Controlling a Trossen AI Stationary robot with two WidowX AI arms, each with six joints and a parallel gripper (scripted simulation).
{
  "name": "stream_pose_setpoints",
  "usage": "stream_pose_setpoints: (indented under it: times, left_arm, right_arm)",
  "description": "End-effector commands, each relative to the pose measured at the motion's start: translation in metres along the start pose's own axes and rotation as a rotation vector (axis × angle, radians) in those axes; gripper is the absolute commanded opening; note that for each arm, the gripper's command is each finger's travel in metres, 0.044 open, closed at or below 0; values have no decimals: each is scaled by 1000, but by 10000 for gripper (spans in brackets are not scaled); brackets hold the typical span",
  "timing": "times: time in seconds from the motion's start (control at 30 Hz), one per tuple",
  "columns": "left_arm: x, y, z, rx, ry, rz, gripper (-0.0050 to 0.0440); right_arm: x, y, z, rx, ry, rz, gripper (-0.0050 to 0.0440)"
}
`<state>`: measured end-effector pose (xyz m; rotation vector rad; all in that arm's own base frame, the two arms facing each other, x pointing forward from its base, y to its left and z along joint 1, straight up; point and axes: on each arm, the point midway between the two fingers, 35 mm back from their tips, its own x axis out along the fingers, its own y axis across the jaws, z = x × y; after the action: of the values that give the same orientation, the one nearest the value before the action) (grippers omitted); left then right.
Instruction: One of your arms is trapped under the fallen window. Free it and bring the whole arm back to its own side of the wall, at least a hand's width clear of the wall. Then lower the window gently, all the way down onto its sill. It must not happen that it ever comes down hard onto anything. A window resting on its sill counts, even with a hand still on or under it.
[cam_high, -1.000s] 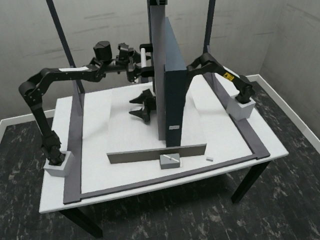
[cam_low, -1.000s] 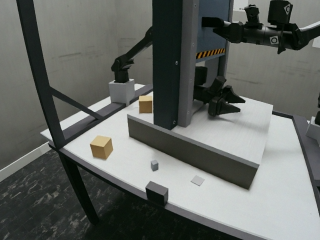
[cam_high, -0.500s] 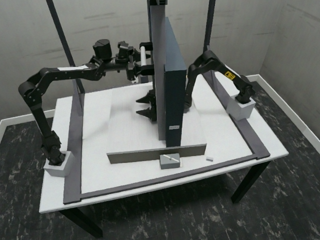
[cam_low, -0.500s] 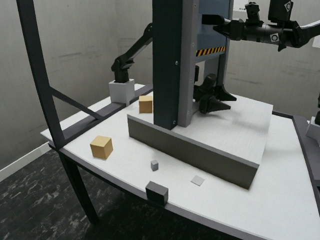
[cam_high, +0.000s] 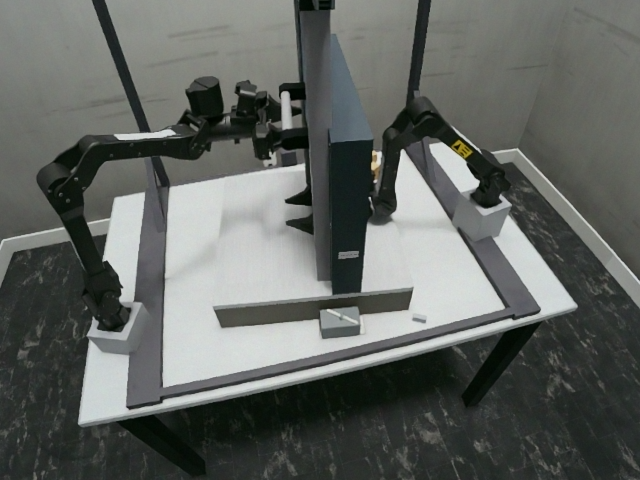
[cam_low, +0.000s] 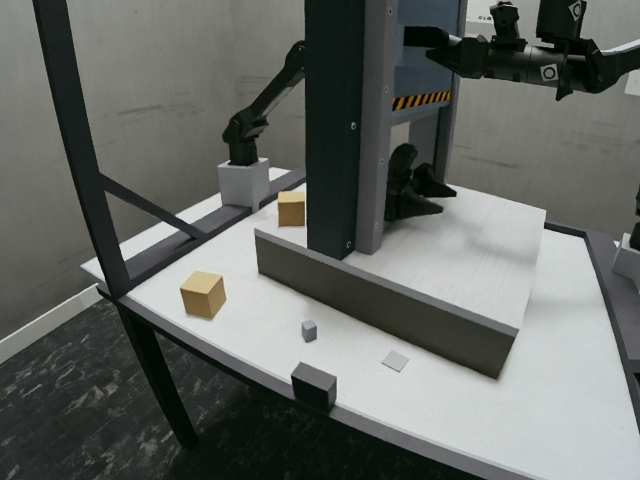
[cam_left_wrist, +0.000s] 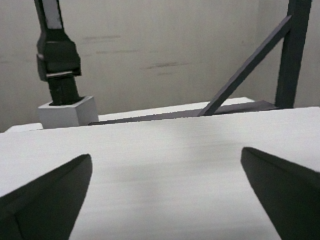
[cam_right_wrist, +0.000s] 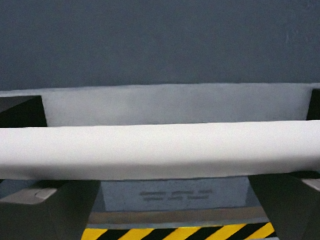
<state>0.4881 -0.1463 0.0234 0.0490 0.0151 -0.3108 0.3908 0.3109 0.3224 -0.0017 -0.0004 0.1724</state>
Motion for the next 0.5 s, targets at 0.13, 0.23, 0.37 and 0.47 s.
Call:
stream_pose_setpoints:
  times: [0.13,0.23,0.37,0.47]
  left_arm:
    - [-7,2,17,2,-35,2,400]
    - [-15,2,15,2,-30,2,400]
    - [-26,2,18,6,-14,1,400]
    - [-33,2,18,6,-1,0,400]
  right_arm:
    - [-10,-7,95,131,-176,23,400]
    - [-10,-7,95,131,-176,23,400]
    - [-10,-7,95,131,-176,23,400]
    - [-10,-7,95,131,-176,23,400]
